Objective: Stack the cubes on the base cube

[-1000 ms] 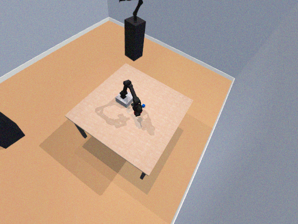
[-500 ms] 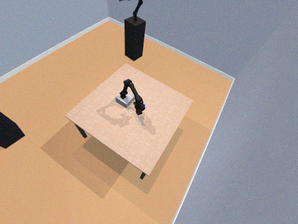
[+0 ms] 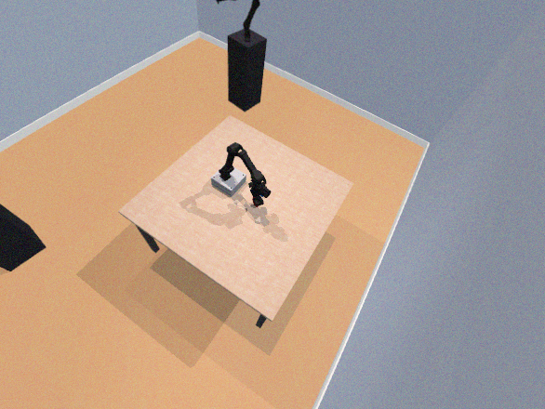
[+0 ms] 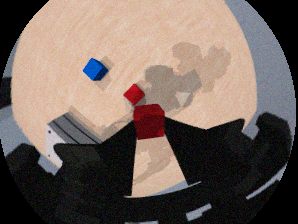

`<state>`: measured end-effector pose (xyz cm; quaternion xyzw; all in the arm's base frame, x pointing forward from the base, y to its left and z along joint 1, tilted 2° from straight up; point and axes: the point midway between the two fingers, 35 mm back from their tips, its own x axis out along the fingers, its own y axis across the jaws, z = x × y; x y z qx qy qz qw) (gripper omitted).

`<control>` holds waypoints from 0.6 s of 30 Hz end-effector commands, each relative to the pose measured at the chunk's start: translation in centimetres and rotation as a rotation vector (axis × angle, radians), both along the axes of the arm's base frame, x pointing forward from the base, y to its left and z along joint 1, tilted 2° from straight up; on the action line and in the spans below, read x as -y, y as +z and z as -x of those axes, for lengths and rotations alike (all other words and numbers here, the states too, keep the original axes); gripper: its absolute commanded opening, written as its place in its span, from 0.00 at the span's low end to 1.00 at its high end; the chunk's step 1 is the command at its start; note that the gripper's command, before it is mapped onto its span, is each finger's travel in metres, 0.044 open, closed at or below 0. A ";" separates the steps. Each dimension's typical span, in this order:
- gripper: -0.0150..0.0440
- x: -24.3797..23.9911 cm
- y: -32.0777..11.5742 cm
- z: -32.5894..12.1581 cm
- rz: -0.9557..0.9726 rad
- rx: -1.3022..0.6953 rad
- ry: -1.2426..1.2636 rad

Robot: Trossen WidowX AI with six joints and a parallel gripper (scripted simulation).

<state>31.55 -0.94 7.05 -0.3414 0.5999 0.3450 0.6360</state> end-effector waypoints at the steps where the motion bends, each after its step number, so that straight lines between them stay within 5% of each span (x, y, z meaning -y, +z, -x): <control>1: 0.43 -1.2 -0.1 0.3 0.000 0.004 -0.015; 18: 0.43 -6.3 -1.1 1.9 -0.008 0.001 -0.067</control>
